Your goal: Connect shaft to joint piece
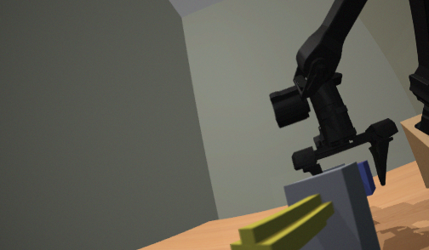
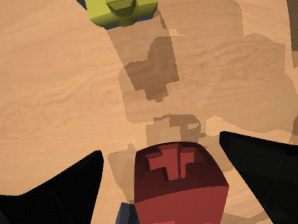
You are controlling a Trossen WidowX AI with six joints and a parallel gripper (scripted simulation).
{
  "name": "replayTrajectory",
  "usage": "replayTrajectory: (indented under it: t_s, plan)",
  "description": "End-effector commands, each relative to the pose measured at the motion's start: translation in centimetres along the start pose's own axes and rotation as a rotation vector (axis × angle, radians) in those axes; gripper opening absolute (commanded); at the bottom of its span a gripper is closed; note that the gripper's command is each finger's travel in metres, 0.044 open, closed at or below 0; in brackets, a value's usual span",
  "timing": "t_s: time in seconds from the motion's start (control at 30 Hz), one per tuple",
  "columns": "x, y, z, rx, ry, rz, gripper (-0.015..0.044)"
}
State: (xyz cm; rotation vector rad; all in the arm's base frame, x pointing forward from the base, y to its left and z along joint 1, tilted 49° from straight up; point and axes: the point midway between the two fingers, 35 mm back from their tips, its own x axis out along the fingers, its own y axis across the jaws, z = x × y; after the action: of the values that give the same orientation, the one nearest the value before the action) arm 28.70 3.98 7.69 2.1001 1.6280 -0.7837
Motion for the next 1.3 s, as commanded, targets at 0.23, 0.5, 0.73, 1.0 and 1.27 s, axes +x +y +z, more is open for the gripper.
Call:
replayTrajectory:
  t_s: [0.23, 0.5, 0.73, 1.0, 1.27]
  plan:
    - [1.06, -0.22, 0.03, 0.01, 0.005, -0.004, 0.0335]
    - [1.06, -0.22, 0.03, 0.01, 0.005, -0.004, 0.0182]
    - [1.06, -0.22, 0.03, 0.01, 0.005, -0.004, 0.0182]
    - [1.06, -0.22, 0.03, 0.01, 0.005, -0.004, 0.0182]
    - [1.06, -0.22, 0.03, 0.01, 0.005, -0.004, 0.0182]
